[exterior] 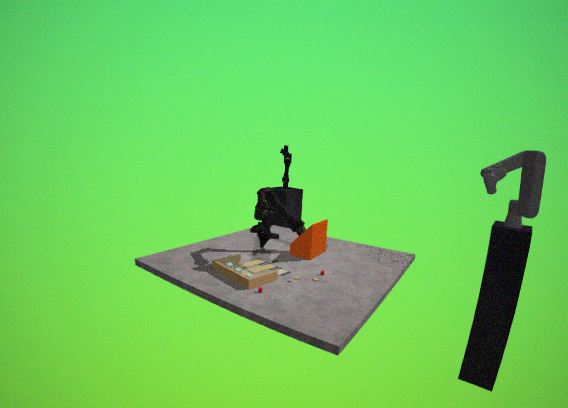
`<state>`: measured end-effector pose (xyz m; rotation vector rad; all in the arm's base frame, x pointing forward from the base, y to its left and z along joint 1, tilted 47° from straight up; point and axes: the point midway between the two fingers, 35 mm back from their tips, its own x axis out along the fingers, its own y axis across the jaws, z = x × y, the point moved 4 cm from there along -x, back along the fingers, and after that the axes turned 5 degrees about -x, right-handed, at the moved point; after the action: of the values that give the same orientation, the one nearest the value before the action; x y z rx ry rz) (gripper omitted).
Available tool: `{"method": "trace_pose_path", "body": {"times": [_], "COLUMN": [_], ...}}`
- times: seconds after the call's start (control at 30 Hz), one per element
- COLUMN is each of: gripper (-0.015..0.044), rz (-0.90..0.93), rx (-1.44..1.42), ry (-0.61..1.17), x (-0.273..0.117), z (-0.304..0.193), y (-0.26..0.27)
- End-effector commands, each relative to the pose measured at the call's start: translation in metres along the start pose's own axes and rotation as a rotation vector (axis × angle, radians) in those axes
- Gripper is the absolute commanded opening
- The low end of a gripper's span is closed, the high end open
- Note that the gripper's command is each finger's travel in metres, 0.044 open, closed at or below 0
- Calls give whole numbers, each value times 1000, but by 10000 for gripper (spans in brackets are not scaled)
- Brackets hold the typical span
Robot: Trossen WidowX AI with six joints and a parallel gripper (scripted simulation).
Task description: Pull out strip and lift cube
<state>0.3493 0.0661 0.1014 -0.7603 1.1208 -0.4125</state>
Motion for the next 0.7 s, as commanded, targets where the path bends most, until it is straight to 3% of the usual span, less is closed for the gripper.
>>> {"method": "trace_pose_path", "body": {"times": [0.0, 0.67], "gripper": [0, 0], "rz": [-2, -1], "rx": [55, 55], "ry": [243, 243], "x": [22, 37], "z": [1, 1], "y": [-31, -30]}}
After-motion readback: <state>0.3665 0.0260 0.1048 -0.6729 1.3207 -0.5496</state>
